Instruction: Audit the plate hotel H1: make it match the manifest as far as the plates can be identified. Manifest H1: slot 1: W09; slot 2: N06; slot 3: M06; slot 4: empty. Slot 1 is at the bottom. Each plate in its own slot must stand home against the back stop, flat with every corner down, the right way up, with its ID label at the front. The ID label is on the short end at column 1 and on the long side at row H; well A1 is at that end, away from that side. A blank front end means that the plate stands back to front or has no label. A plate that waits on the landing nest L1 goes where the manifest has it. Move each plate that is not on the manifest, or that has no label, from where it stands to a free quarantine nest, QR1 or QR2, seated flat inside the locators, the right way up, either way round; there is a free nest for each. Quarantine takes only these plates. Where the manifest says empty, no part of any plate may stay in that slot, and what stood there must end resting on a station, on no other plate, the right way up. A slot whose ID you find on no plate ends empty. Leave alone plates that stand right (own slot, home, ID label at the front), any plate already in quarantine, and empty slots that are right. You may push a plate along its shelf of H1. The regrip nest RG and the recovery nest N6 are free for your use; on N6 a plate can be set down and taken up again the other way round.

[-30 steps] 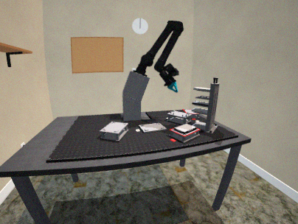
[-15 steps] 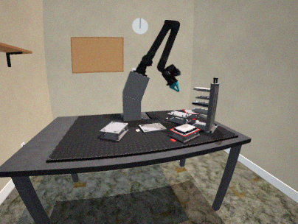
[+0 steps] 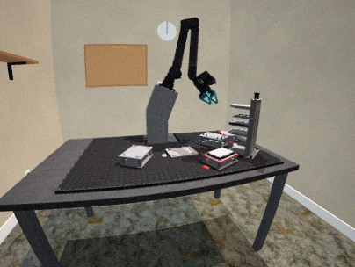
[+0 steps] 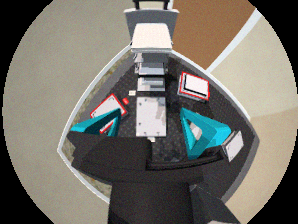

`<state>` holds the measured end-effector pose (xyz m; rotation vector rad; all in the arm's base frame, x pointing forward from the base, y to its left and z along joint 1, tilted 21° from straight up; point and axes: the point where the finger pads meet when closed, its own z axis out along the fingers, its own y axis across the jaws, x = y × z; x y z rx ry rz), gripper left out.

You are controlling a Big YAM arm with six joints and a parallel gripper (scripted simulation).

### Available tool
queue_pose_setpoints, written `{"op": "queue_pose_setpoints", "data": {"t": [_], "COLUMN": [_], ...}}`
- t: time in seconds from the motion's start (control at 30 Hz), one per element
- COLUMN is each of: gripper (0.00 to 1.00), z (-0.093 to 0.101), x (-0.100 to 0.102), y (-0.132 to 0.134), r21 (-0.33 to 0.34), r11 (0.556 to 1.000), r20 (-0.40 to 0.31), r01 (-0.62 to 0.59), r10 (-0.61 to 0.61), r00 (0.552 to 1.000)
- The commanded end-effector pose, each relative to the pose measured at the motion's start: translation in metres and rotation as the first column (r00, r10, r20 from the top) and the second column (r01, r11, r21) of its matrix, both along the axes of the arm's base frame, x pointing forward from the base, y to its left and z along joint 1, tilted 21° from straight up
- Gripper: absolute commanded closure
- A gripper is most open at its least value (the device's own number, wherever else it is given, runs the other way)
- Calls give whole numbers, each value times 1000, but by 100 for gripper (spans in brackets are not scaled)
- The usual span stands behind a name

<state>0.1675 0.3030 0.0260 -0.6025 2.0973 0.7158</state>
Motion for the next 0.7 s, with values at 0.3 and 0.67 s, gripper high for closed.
{"op": "queue_pose_setpoints", "data": {"t": [0.3,0.67], "gripper": [0,0], "z": [54,53], "x": [9,4], "y": [-5,-10], "r21": [31,25], "r11": [999,1000], "r20": [24,13], "r01": [8,4], "r10": [-9,-5], "r00": [1000,1000]}}
